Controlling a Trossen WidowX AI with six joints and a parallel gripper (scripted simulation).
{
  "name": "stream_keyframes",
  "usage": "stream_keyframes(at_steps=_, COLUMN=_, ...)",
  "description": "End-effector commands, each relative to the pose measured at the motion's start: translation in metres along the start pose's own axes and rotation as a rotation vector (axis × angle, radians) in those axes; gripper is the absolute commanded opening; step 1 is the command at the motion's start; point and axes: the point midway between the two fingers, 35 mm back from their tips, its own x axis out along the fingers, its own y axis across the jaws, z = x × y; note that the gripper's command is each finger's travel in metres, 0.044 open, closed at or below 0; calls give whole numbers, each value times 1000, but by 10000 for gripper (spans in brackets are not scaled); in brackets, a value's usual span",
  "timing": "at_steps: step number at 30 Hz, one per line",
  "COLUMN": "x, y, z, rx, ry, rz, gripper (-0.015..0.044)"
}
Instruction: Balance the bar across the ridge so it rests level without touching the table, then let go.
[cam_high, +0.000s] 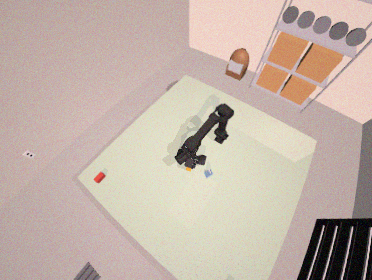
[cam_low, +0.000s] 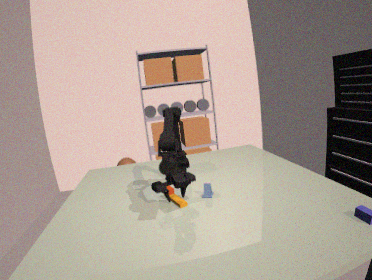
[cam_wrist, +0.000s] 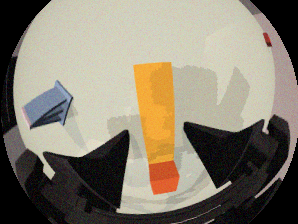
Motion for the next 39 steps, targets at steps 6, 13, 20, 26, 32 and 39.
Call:
stream_keyframes(at_steps=6, x=2, y=-1, z=-1, rx=-7, ry=3, rz=-6, gripper=315)
stream_keyframes(at_steps=13, x=2, y=0, z=0, rx=0, ry=0, rz=0, gripper=236)
stream_keyframes(at_steps=20, x=2, y=0, z=0, rx=0, ry=0, rz=0, gripper=131)
stream_keyframes(at_steps=26, x=0, y=0, z=0, rx=0, ry=0, rz=0, gripper=52)
stream_keyframes(at_steps=32, x=-15, y=-2, z=2, rx=-1, ry=1, rz=-1, gripper=0)
stream_keyframes(at_steps=39, x=-32, y=-3, z=4, rx=-2, ry=1, rz=-2, gripper=0)
